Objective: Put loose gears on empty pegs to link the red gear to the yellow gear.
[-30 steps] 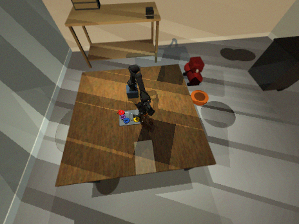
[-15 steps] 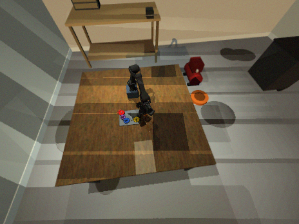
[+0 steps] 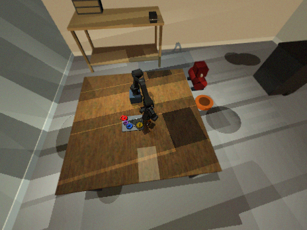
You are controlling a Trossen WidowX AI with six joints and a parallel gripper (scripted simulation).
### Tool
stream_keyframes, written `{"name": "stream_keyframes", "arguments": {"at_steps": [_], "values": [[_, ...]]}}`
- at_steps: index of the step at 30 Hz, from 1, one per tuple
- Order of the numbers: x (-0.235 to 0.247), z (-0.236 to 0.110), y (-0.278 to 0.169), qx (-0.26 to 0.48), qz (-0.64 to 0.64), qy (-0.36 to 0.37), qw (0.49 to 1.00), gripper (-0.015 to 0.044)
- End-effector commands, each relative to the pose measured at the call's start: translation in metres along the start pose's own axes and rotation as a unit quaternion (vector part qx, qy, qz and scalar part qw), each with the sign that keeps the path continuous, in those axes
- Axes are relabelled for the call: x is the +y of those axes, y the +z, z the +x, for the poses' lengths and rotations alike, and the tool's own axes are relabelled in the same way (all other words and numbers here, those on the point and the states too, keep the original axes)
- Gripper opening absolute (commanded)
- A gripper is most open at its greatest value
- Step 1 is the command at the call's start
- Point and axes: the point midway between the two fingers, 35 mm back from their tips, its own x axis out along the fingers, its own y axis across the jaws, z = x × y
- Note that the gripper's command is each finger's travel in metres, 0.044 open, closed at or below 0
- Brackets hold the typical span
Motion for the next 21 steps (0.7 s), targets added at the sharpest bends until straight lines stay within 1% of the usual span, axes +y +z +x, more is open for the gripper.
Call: {"name": "stream_keyframes", "arguments": {"at_steps": [1, 5, 21], "values": [[0.002, -0.004, 0.002, -0.007, 0.005, 0.003, 1.0, 0.0], [0.006, -0.015, 0.006, -0.021, 0.009, 0.012, 1.0, 0.0], [0.012, -0.058, 0.005, -0.015, 0.003, 0.01, 1.0, 0.0]]}}
